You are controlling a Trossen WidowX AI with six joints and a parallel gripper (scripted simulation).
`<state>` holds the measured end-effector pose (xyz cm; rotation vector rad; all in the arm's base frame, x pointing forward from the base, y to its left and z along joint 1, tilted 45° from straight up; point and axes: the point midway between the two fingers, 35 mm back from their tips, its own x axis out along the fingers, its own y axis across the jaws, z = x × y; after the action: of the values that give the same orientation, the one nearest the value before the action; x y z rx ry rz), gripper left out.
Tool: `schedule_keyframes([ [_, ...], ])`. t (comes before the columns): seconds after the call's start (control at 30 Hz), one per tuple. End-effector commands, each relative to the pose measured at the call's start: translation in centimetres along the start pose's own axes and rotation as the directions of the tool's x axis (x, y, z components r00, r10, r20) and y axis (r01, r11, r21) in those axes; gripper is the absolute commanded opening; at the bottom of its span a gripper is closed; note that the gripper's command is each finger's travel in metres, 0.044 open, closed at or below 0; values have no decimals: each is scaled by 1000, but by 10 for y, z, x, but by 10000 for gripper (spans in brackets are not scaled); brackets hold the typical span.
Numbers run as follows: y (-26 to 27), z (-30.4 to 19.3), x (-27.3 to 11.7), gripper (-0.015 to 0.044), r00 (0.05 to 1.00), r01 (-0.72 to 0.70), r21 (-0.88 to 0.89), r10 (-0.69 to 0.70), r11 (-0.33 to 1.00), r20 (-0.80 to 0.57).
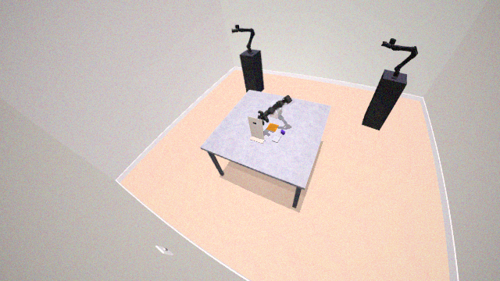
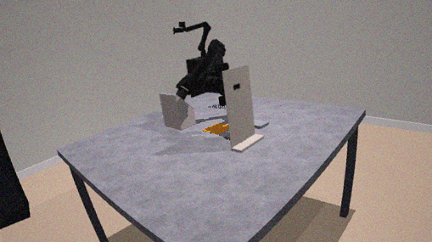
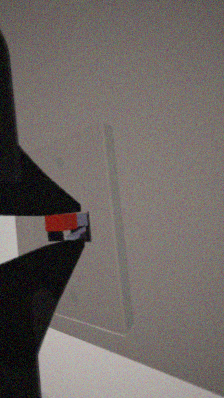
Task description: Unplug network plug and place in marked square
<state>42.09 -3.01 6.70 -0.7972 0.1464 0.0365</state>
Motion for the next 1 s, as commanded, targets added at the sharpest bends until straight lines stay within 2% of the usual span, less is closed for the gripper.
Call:
schedule_keyframes([
  [0.0,1,-2,1,37,1000,-3,5,3,1000,-7],
  [0.2,1,-2,1,0,1000,-3,5,3,1000,-7],
  [0.97,1,-3,-11,0,1000,-3,5,3,1000,-8],
])
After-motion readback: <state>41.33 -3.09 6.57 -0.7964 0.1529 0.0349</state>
